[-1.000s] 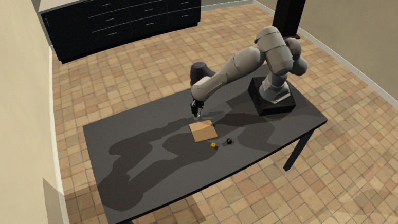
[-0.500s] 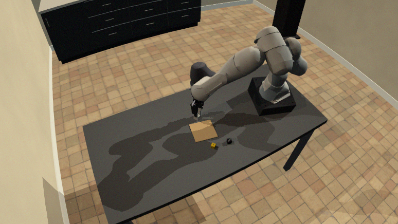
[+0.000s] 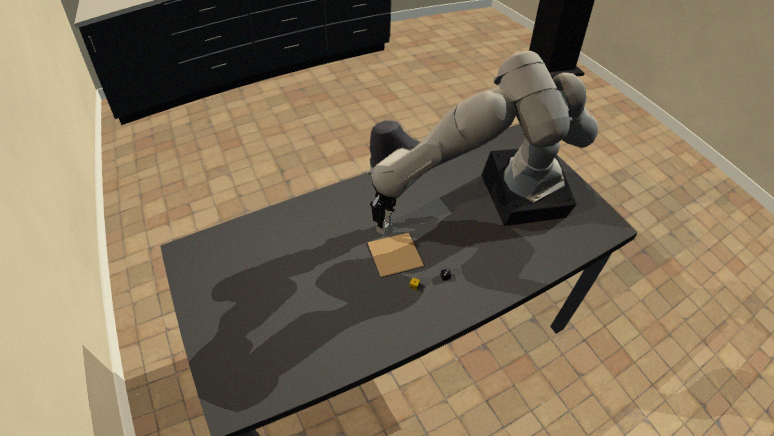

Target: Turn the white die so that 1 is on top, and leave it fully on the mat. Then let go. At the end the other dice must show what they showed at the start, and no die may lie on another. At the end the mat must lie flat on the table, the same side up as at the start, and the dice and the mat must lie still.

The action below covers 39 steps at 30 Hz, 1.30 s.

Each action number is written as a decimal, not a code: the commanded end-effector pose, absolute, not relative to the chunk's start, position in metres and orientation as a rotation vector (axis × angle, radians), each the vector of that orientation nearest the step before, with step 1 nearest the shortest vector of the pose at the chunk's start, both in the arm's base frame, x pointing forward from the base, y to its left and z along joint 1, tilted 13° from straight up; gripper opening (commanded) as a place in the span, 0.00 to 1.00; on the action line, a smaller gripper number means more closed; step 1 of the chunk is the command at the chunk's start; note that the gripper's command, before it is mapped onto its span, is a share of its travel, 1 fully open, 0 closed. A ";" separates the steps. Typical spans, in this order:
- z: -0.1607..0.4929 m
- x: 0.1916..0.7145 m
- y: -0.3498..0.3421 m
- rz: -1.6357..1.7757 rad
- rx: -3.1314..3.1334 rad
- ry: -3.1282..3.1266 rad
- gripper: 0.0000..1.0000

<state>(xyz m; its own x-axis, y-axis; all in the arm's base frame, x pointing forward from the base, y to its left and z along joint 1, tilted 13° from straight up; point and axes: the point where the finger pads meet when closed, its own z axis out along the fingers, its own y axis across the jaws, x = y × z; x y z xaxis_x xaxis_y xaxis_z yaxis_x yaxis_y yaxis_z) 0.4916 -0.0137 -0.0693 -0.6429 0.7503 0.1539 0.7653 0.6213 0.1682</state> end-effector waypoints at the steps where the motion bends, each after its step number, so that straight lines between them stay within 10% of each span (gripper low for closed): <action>1: -0.069 0.493 -0.015 -0.337 -1.293 -2.773 0.13; 39: -0.064 0.493 -0.016 -0.337 -1.293 -2.773 0.13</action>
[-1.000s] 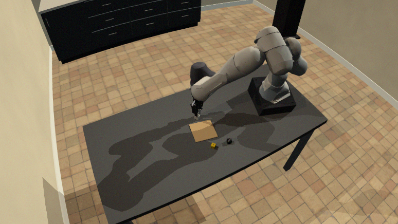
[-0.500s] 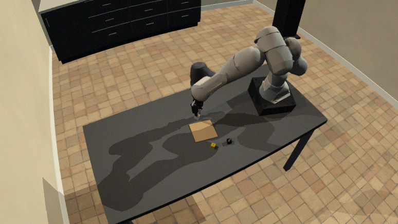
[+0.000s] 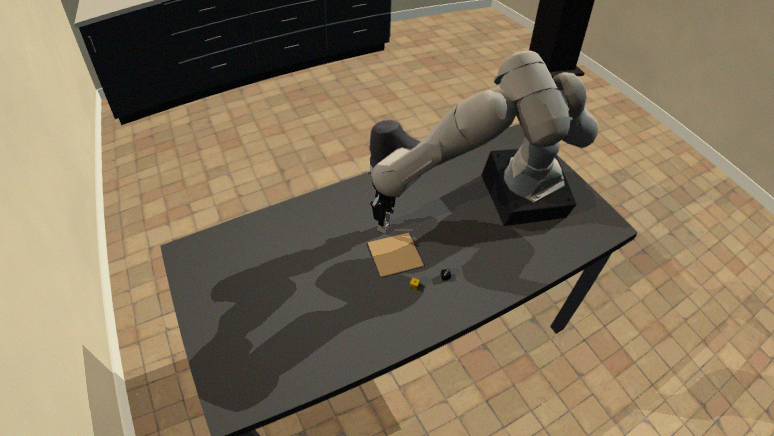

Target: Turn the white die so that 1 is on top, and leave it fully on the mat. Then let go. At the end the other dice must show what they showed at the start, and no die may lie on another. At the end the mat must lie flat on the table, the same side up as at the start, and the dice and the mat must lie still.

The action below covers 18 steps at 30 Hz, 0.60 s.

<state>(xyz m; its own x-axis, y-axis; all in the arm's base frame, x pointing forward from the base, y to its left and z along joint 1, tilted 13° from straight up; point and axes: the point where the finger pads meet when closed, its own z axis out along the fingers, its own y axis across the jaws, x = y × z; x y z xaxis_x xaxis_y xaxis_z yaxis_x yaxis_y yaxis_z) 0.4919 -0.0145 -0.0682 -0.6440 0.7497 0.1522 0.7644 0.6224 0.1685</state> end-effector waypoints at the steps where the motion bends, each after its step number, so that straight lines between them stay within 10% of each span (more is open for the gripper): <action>1: -0.060 0.493 -0.017 -0.337 -1.293 -2.773 0.13; 18: 0.026 0.490 -0.037 -0.337 -1.293 -2.773 0.13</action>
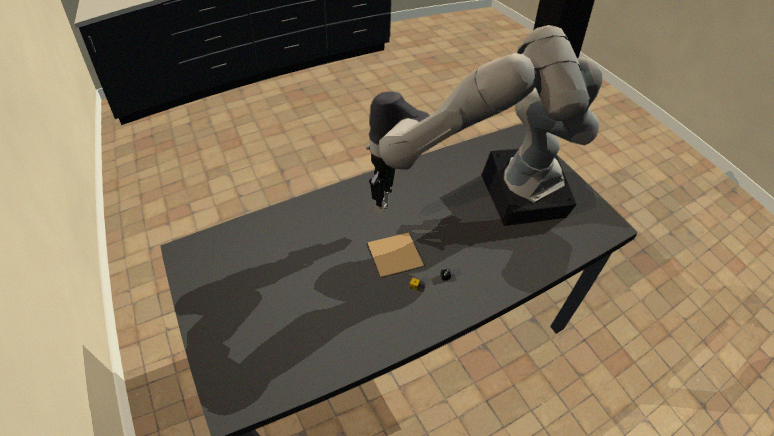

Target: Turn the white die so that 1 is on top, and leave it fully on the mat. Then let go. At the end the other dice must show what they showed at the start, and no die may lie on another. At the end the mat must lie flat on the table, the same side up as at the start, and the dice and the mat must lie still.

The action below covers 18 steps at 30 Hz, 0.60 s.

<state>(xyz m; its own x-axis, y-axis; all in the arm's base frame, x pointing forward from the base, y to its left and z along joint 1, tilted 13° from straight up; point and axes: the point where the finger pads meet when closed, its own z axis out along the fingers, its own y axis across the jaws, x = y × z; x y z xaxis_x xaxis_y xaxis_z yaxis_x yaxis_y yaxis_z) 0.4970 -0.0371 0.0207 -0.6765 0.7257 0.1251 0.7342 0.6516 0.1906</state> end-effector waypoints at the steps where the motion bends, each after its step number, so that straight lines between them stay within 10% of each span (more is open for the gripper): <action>1: 0.027 0.490 -0.037 -0.337 -1.293 -2.773 0.13; 18: 0.031 0.492 -0.019 -0.350 -0.956 -2.932 0.13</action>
<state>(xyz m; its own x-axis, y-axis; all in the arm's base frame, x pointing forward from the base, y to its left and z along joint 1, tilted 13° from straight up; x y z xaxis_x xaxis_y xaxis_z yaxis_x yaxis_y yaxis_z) 0.4918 -0.0241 0.0298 -0.7200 0.6808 0.1349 0.6931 0.6955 0.1892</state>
